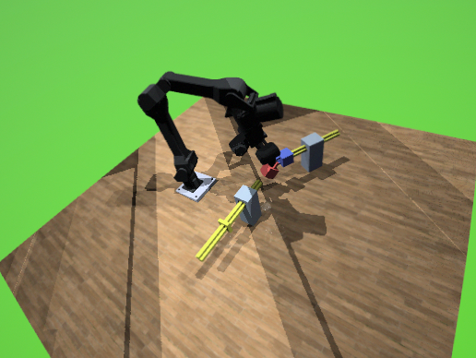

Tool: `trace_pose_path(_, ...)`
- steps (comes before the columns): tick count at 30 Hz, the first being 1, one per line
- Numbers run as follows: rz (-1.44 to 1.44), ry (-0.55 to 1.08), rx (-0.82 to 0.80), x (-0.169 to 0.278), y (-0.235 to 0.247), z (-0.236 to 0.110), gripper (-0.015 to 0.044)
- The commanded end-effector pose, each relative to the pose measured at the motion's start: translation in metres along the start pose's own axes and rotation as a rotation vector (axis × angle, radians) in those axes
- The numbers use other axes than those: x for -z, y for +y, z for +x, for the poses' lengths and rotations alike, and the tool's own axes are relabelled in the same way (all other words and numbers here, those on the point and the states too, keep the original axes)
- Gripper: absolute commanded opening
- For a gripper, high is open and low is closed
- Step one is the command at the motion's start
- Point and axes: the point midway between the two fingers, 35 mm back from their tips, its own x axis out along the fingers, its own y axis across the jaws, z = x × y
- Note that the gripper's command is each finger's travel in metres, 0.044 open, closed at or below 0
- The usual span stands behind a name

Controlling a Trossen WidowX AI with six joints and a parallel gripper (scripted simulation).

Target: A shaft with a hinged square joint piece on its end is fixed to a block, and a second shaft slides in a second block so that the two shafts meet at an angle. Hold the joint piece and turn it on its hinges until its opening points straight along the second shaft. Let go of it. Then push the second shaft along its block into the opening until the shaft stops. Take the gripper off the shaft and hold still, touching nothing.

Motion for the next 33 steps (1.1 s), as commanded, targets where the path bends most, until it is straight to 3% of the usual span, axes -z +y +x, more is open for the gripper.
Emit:
trace_pose_path(1,0.021,0.011,0.001,0.001,-0.001,0.0,0.044)
trace_pose_path(20,0.022,0.011,0.001,-0.019,-0.001,0.075,0.044)
trace_pose_path(33,0.022,0.012,0.001,-0.019,-0.001,0.09,0.044)
